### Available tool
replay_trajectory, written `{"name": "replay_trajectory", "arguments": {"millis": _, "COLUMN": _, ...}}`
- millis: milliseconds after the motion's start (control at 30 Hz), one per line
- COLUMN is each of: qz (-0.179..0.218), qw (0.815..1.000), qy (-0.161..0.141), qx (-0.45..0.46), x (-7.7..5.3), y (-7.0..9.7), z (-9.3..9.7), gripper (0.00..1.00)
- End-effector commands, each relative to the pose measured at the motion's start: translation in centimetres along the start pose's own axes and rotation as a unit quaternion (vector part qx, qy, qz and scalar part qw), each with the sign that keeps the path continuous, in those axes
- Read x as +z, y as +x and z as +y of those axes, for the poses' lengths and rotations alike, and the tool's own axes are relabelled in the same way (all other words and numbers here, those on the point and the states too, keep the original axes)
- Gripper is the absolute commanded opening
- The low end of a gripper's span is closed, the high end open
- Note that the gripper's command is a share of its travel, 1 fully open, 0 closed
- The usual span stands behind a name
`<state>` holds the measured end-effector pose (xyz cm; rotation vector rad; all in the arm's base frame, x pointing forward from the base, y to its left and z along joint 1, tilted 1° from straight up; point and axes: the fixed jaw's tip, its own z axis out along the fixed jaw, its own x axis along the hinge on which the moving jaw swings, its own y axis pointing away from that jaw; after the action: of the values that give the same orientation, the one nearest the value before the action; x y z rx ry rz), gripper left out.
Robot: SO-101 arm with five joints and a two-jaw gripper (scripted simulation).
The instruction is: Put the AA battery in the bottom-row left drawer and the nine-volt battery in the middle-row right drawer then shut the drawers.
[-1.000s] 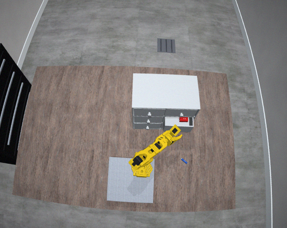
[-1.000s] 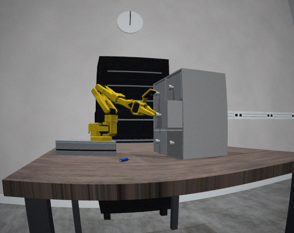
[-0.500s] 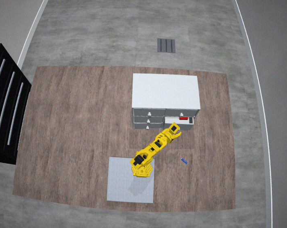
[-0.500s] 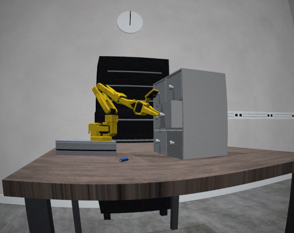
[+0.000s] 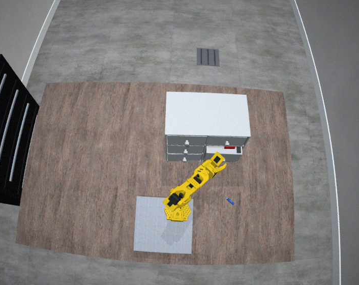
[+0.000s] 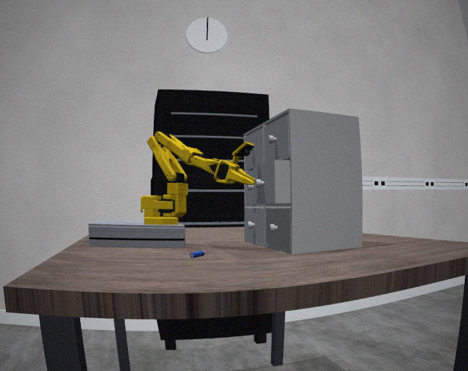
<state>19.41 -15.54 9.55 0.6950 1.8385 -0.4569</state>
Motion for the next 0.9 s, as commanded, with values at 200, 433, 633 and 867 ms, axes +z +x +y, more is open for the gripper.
{"name": "replay_trajectory", "arguments": {"millis": 200, "qz": -0.008, "qw": 1.0, "qy": -0.011, "qx": 0.0, "x": 0.09, "y": -0.41, "z": 0.55, "gripper": 0.18}}
{"name": "replay_trajectory", "arguments": {"millis": 433, "qz": -0.008, "qw": 1.0, "qy": -0.011, "qx": 0.0, "x": 0.09, "y": -0.41, "z": 0.55, "gripper": 0.13}}
{"name": "replay_trajectory", "arguments": {"millis": 633, "qz": -0.008, "qw": 1.0, "qy": -0.011, "qx": 0.0, "x": 0.09, "y": -0.41, "z": 0.55, "gripper": 0.11}}
{"name": "replay_trajectory", "arguments": {"millis": 867, "qz": -0.008, "qw": 1.0, "qy": -0.011, "qx": 0.0, "x": 0.09, "y": -0.41, "z": 0.55, "gripper": 0.06}}
